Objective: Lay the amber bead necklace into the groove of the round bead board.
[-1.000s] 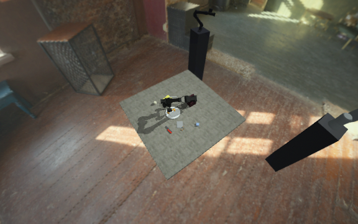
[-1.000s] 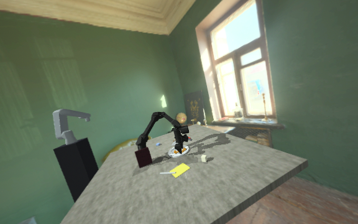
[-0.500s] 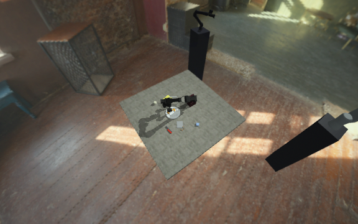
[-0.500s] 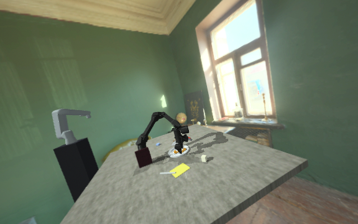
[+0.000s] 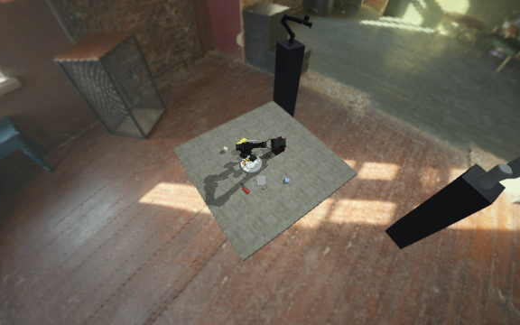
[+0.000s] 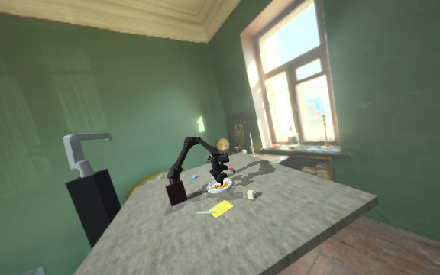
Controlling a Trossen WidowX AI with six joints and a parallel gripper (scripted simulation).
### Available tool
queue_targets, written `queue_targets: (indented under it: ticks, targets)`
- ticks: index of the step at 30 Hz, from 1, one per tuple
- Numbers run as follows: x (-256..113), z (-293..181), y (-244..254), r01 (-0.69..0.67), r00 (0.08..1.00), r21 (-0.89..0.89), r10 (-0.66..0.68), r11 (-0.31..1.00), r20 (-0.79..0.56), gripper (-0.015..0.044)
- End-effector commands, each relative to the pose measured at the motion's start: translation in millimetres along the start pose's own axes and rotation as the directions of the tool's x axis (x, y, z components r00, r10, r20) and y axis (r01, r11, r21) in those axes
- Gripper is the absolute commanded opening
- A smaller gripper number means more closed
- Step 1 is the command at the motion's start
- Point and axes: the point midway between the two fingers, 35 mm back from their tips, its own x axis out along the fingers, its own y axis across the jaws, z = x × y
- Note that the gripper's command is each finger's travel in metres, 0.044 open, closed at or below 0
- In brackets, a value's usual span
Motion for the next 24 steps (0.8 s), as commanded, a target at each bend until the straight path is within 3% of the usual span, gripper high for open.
queue_targets:
  ticks: [1,7,24]
  targets:
    - [-13.6,-13.2,26.1,0.004,1.000,-0.580,-0.003,0.814,0.002,0.0120]
    - [-21.4,-26.4,45.9,0.003,1.000,-0.907,0.001,0.420,0.003,0.0120]
    - [-21.6,-26.9,46.5,0.003,1.000,-0.914,0.001,0.406,0.003,0.0120]
